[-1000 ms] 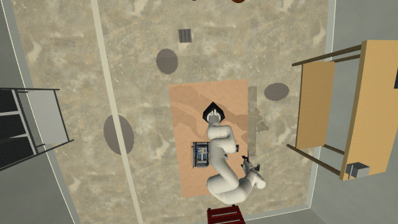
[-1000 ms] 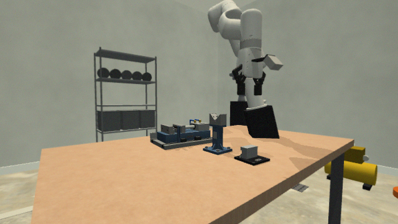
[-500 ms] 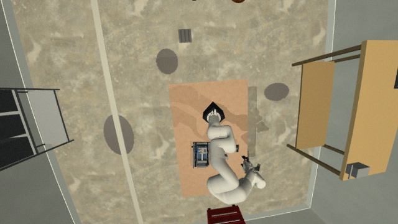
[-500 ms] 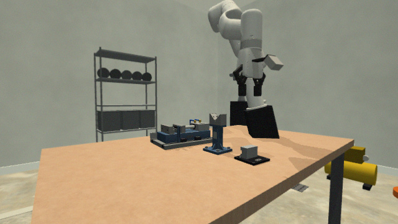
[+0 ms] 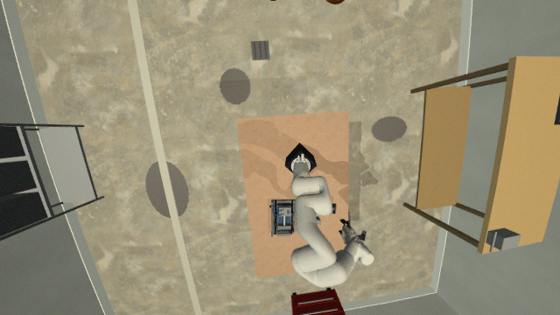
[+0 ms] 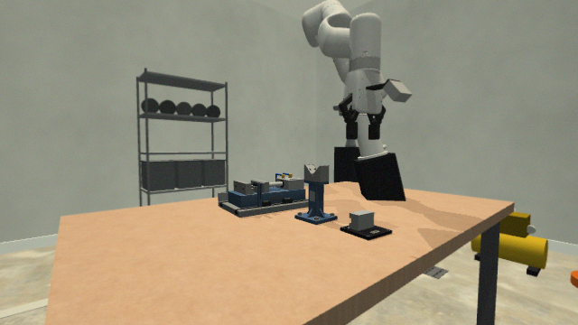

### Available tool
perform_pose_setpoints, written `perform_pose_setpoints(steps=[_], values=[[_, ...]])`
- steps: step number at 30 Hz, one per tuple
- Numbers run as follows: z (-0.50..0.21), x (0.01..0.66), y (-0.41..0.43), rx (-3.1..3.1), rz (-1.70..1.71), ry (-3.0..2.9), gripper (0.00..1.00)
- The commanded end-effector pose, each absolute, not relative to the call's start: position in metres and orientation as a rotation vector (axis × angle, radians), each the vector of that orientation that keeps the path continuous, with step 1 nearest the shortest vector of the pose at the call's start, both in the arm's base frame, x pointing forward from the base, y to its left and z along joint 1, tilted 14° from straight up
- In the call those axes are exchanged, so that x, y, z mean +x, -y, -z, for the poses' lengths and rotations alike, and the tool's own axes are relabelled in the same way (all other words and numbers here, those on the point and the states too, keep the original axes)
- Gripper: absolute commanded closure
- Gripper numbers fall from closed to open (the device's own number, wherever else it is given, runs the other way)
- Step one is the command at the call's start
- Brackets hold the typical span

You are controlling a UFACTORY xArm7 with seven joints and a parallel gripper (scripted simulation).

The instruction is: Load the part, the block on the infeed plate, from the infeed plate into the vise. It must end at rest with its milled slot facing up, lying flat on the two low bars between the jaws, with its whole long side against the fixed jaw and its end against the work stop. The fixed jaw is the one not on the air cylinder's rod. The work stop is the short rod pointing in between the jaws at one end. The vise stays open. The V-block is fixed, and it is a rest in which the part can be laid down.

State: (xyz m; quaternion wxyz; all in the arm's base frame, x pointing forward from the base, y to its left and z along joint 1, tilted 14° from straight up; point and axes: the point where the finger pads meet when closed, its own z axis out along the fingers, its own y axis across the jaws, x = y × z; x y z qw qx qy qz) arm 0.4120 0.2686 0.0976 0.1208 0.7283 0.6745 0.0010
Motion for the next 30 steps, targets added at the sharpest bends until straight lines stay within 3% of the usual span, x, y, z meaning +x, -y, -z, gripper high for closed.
perform_pose_setpoints(steps=[1, 30], values=[[-0.0993, 0.4127, -0.2701, 2.126, -0.009, -1.971, 0.11], [-0.0965, 0.4132, -0.2696, 2.126, -0.009, -1.97, 0.11]])
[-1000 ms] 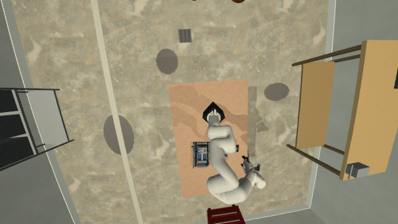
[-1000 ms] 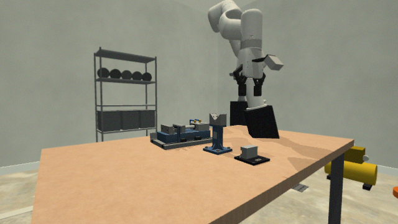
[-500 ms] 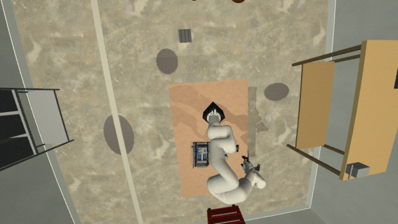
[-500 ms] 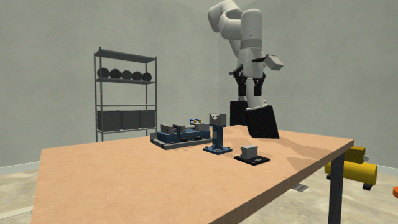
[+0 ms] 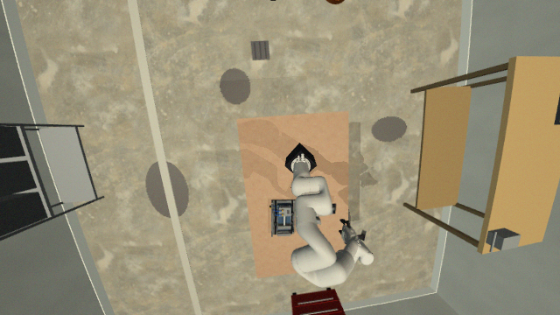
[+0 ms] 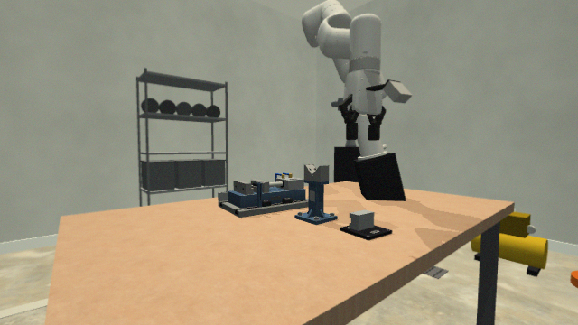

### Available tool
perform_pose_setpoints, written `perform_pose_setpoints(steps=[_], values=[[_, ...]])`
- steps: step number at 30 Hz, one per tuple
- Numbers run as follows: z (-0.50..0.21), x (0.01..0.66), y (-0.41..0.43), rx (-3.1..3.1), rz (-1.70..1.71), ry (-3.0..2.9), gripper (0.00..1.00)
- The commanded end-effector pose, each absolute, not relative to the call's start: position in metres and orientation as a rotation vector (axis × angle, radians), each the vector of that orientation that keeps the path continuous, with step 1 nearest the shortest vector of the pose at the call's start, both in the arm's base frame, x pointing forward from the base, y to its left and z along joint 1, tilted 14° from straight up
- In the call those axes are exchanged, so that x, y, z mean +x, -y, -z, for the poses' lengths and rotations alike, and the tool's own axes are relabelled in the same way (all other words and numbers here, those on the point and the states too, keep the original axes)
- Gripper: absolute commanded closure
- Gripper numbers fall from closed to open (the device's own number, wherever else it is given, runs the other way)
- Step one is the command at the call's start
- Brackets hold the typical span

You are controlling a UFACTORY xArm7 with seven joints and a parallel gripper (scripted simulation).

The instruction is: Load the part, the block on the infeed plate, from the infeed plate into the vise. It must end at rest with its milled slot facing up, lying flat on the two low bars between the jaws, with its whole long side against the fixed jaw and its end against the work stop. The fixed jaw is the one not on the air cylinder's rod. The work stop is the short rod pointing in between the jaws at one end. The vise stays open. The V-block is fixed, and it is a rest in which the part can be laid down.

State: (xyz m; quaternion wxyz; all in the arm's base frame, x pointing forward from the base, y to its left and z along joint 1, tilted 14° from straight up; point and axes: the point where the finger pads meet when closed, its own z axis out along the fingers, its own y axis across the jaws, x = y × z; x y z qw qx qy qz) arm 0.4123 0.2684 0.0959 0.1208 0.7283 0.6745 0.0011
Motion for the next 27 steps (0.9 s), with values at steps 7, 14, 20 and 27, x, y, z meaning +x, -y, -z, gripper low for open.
perform_pose_setpoints(steps=[7, 14, 20, 27], values=[[-0.092, 0.414, -0.269, 2.126, -0.009, -1.97, 0.11], [-0.088, 0.415, -0.268, 2.126, -0.009, -1.97, 0.11], [-0.081, 0.416, -0.267, 2.126, -0.009, -1.97, 0.11], [-0.073, 0.417, -0.265, 2.126, -0.009, -1.97, 0.11]])
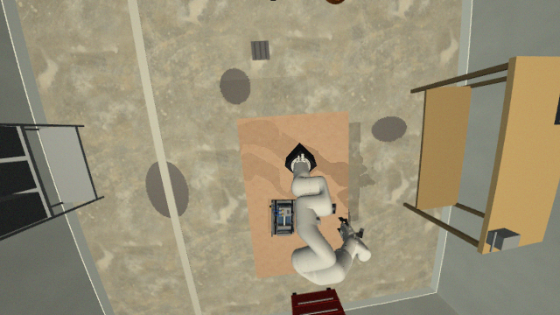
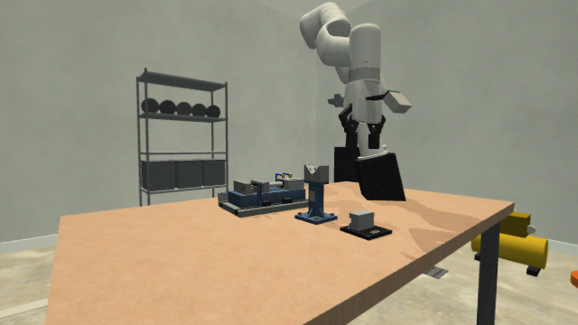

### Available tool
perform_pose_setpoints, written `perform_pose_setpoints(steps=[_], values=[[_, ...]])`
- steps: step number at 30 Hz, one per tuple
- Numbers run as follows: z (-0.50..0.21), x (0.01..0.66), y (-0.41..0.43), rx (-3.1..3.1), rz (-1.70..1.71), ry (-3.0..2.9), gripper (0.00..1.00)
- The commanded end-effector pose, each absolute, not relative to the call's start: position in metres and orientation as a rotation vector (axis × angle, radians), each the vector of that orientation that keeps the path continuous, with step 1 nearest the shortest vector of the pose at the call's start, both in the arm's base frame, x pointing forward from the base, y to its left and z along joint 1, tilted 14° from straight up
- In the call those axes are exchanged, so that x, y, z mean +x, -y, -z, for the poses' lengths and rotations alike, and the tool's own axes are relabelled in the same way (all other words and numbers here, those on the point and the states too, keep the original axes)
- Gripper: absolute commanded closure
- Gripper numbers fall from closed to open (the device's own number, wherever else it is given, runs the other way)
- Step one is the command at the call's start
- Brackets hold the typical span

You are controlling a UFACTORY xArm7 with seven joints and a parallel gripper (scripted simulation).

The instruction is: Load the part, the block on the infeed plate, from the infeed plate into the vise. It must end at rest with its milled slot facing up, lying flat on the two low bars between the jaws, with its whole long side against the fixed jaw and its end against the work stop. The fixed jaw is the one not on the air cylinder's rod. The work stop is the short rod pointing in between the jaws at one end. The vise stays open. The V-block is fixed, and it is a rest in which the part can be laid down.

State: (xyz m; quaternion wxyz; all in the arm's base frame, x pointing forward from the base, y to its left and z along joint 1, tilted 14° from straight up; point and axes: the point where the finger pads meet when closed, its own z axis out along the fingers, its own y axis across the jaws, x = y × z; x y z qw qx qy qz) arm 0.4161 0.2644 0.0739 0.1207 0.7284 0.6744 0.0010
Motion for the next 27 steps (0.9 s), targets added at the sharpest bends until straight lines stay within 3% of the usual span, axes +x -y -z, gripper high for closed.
perform_pose_setpoints(steps=[1, 27], values=[[-0.073, 0.417, -0.265, 2.126, -0.009, -1.97, 0.11], [-0.024, 0.426, -0.257, 2.126, -0.009, -1.97, 0.11]])
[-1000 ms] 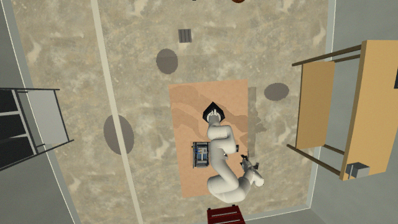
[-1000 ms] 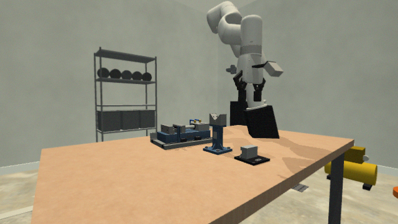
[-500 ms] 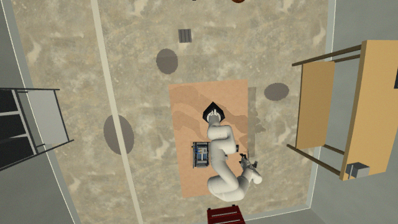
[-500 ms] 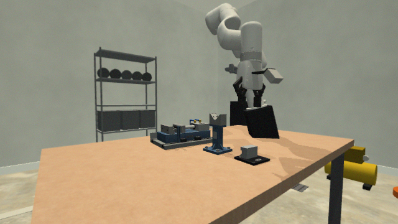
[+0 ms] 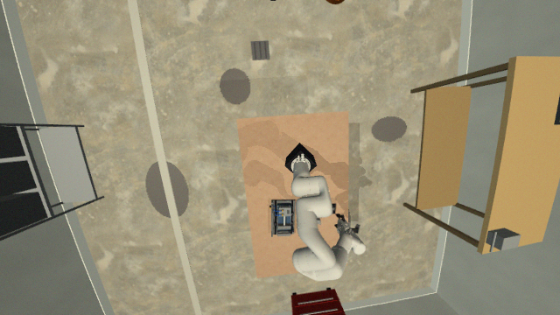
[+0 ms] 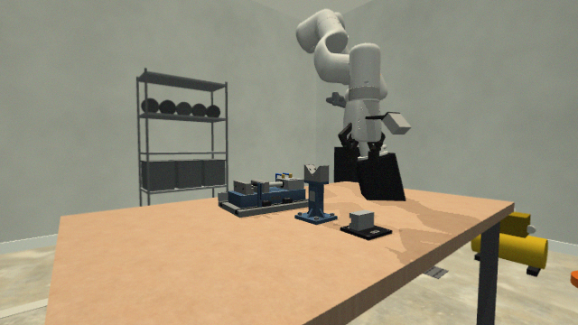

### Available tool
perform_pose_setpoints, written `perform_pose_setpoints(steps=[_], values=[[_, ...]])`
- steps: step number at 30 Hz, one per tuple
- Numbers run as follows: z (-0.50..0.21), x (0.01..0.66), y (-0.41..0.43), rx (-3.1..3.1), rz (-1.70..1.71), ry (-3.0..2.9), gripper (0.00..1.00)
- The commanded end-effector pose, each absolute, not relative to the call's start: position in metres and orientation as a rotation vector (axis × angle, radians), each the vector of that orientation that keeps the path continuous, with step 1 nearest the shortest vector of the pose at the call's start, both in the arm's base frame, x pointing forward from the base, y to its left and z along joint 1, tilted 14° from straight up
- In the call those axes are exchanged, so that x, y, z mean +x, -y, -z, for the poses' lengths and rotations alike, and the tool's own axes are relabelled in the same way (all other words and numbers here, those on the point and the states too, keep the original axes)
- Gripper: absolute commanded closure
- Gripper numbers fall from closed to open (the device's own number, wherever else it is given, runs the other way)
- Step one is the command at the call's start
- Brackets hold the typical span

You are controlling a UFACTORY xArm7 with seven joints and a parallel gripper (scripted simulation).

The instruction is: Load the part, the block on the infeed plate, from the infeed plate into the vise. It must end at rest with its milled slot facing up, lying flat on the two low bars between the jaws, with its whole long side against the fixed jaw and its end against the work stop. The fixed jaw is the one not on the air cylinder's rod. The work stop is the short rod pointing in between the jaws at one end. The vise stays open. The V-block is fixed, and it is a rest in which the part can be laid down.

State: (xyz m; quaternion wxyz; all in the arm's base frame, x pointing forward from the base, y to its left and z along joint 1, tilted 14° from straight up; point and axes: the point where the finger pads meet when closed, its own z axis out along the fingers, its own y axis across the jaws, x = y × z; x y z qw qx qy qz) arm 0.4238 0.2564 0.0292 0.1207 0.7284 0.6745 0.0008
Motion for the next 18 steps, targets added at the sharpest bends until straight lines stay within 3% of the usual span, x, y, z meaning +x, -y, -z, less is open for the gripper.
perform_pose_setpoints(steps=[1, 18], values=[[-0.021, 0.427, -0.256, 2.126, -0.009, -1.97, 0.11], [0.016, 0.433, -0.25, 2.126, -0.009, -1.97, 0.11]])
